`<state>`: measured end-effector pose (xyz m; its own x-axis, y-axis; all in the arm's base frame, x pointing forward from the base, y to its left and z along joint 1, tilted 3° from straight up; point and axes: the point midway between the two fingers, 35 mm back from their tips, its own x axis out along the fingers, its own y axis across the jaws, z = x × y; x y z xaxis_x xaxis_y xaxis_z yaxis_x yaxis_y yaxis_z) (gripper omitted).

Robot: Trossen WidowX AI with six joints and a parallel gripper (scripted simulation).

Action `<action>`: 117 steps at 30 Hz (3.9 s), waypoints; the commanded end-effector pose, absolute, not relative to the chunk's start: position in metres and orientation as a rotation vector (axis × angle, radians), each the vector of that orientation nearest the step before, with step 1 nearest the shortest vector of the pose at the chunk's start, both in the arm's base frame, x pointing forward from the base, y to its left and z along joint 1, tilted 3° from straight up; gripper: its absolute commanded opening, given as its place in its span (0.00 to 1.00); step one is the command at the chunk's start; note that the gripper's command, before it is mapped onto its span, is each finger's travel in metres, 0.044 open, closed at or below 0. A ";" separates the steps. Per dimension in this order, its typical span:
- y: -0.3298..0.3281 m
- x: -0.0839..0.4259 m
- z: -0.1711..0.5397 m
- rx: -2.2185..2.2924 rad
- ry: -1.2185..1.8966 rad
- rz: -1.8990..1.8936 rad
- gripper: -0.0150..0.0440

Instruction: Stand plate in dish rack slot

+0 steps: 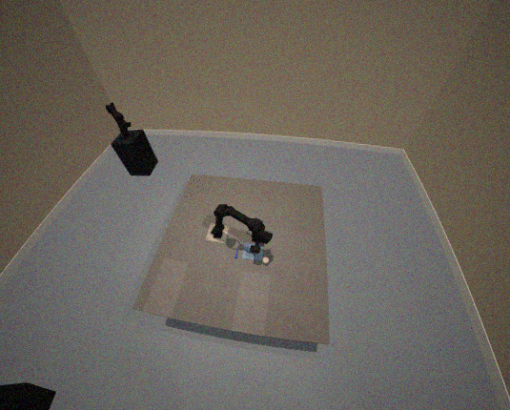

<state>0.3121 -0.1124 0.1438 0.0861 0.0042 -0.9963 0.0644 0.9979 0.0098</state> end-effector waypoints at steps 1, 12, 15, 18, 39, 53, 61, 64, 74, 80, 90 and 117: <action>-0.112 0.309 0.115 0.059 1.494 -0.057 0.93; -0.113 0.311 0.101 0.059 1.494 -0.058 0.93; -0.113 0.311 0.096 0.059 1.494 -0.058 0.93; -0.113 0.312 0.092 0.059 1.494 -0.058 0.93; -0.114 0.315 0.058 0.059 1.494 -0.058 0.93; -0.114 0.315 0.055 0.059 1.494 -0.058 0.84; -0.114 0.315 0.055 0.059 1.494 -0.058 0.71; -0.115 0.317 0.062 0.058 1.493 -0.058 0.58; -0.119 0.323 0.103 0.058 1.488 -0.060 0.25; -0.120 0.324 0.127 0.057 1.485 -0.061 0.25; -0.121 0.325 0.165 0.056 1.478 -0.063 0.25; -0.074 0.296 0.231 0.181 1.467 -0.172 0.25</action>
<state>0.3087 -0.0955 0.2257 0.0897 -0.0047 -0.9960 0.1776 0.9840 0.0114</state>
